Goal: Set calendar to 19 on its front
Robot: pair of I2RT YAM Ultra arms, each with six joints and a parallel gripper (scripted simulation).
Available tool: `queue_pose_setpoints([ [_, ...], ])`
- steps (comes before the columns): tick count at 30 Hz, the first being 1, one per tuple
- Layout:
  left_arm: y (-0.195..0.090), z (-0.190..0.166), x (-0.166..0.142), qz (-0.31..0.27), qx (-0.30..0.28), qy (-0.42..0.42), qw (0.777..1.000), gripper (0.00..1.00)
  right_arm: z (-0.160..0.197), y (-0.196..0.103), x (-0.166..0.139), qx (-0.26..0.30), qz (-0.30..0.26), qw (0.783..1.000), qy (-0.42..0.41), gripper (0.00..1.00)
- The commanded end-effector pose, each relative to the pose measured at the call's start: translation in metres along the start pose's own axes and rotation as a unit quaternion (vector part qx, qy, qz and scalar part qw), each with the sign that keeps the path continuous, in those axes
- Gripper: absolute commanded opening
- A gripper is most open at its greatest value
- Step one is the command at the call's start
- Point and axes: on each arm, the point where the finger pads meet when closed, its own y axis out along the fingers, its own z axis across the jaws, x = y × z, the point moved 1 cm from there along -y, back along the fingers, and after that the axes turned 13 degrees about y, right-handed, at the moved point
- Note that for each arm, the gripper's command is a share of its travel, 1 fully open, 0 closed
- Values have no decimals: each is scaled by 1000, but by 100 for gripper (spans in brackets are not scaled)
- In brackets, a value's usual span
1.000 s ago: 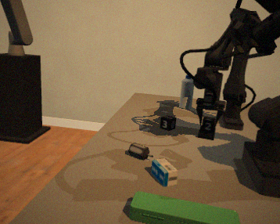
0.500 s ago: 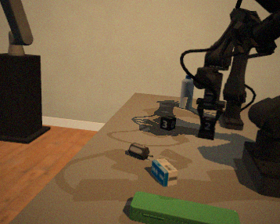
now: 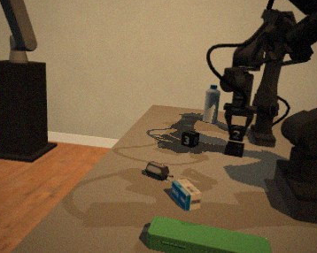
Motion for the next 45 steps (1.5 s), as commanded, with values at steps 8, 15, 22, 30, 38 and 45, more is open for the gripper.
queue_pose_setpoints([
  [8, -1, -7, 2, -10, -10, 1, 1000, 100, 1, -26, 13, -15, -33, 999, 24, 40],
  [15, -1, -7, 2, -10, -10, 1, 1000, 100, 55, -23, 43, -16, -101, 994, 28, 40],
  [22, -1, -7, 2, -10, -10, 1, 1000, 100, 98, 6, 20, 7, -41, 999, 9, 40],
  [30, -1, -7, 2, -10, -10, 1, 1000, 100, 110, 23, 7, -4, -18, 1000, 7, 40],
  [38, -1, -7, 2, -10, -10, 1, 1000, 100, 111, 21, 6, -4, -15, 997, 79, 40],
  [45, -1, -7, 2, -10, -10, 1, 1000, 100, 112, 20, 8, -1, -16, 976, 219, 40],
])
